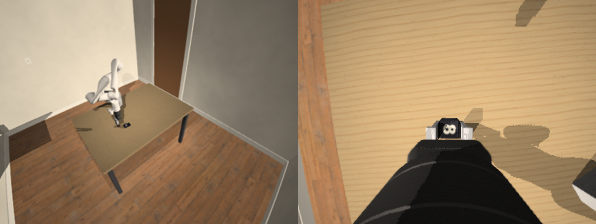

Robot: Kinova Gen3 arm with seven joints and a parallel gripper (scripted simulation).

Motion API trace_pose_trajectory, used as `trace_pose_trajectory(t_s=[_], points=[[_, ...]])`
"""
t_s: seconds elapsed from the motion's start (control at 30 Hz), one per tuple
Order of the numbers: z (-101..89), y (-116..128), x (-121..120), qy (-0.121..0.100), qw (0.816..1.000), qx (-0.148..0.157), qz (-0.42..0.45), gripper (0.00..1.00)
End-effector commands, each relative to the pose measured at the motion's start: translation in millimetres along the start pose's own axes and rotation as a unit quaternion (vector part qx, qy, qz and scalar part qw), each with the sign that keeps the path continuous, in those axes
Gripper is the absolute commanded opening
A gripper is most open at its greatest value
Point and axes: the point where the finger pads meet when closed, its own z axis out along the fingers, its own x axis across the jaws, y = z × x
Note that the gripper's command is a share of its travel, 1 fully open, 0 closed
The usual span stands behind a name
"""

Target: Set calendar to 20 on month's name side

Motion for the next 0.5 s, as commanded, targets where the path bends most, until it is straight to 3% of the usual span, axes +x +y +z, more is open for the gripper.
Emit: trace_pose_trajectory(t_s=[0.0,0.33,0.47], points=[[-1.3,1,-1,-0.002,1.000,-0.001,-0.001,0.57],[-1.4,2,-1,-0.002,1.000,-0.001,-0.001,0.57],[-3.0,15,-4,-0.004,1.000,-0.004,-0.001,0.57]])
